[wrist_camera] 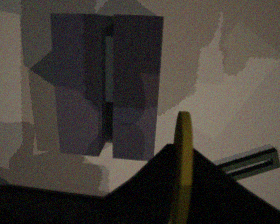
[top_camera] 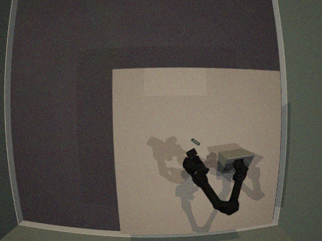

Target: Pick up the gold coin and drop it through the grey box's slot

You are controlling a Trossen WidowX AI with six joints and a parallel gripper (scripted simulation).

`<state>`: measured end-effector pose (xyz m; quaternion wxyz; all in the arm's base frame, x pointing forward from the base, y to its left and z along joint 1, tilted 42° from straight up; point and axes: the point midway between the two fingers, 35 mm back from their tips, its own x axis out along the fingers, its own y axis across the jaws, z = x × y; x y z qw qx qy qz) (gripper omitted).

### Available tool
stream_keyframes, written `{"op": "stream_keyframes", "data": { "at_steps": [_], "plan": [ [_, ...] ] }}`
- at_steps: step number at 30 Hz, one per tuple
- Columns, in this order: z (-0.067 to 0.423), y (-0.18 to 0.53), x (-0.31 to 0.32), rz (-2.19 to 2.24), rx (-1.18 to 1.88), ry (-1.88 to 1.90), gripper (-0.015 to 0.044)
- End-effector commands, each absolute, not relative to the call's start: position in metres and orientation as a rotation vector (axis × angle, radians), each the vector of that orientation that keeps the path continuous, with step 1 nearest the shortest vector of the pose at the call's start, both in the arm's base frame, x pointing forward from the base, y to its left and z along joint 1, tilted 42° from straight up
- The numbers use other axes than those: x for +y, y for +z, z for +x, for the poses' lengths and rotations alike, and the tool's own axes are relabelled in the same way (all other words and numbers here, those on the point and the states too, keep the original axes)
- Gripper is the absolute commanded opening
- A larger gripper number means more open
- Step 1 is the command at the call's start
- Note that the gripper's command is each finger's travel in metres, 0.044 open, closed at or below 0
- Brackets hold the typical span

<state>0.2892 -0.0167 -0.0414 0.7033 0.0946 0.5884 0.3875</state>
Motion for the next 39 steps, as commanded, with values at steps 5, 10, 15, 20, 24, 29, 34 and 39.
{"op": "stream_keyframes", "data": {
  "at_steps": [5,10,15,20,24,29,34,39],
  "plan": [
    [0.289,-0.028,0.000,0.218,1.304,0.863,0.0000],
    [0.288,-0.019,0.010,0.221,1.303,0.867,0.0000],
    [0.287,-0.014,0.017,0.223,1.302,0.870,0.0000],
    [0.288,-0.017,0.014,0.216,1.305,0.873,0.0000],
    [0.288,-0.017,0.014,0.216,1.305,0.873,0.0000],
    [0.287,-0.017,0.015,0.216,1.305,0.872,0.0000],
    [0.287,-0.014,0.016,0.219,1.306,0.870,0.0000],
    [0.287,-0.013,0.018,0.225,1.310,0.866,0.0000]
  ]
}}
